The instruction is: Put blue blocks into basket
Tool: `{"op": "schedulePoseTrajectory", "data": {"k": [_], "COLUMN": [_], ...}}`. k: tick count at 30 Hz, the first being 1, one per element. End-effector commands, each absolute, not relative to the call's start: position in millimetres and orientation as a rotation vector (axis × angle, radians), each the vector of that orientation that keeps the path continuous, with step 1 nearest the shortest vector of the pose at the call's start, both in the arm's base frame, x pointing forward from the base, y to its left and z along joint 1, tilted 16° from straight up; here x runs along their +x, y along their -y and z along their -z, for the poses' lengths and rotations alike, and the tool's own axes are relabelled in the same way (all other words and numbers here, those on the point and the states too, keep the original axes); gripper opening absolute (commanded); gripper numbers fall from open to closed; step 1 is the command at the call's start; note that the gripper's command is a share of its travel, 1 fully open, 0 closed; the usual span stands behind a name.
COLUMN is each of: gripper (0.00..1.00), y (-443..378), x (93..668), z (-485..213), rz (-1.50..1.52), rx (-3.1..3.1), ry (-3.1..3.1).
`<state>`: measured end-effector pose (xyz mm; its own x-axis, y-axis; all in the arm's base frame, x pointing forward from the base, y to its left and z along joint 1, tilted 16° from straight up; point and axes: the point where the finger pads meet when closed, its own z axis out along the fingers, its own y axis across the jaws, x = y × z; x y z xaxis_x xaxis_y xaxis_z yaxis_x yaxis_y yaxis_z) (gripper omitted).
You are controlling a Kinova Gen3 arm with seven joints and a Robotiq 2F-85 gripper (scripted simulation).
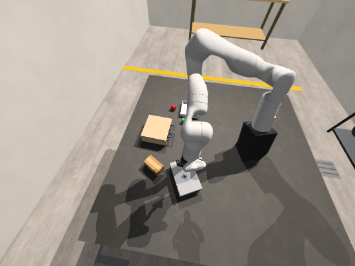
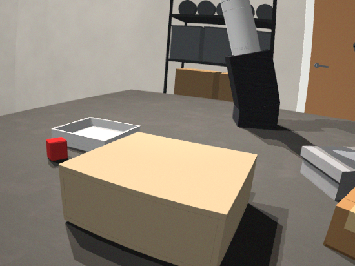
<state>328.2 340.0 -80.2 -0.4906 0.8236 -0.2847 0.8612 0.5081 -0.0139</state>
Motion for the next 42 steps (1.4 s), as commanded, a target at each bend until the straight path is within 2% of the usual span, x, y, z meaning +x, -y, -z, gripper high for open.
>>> {"op": "schedulePoseTrajectory", "data": {"k": [1,22,23,42], "gripper": [0.10,0.10,0.48,0.48], "y": [-340.9,-341.3,-341.3,-341.3], "x": [328.7,329.4,329.4,329.4], "z": [79.2,78.8,78.8,78.8], "rz": [0.231,0.244,0.244,0.244], "rx": [1.389,1.273,1.273,1.273], "ry": [-2.537,-2.604,-2.604,-2.604]}}
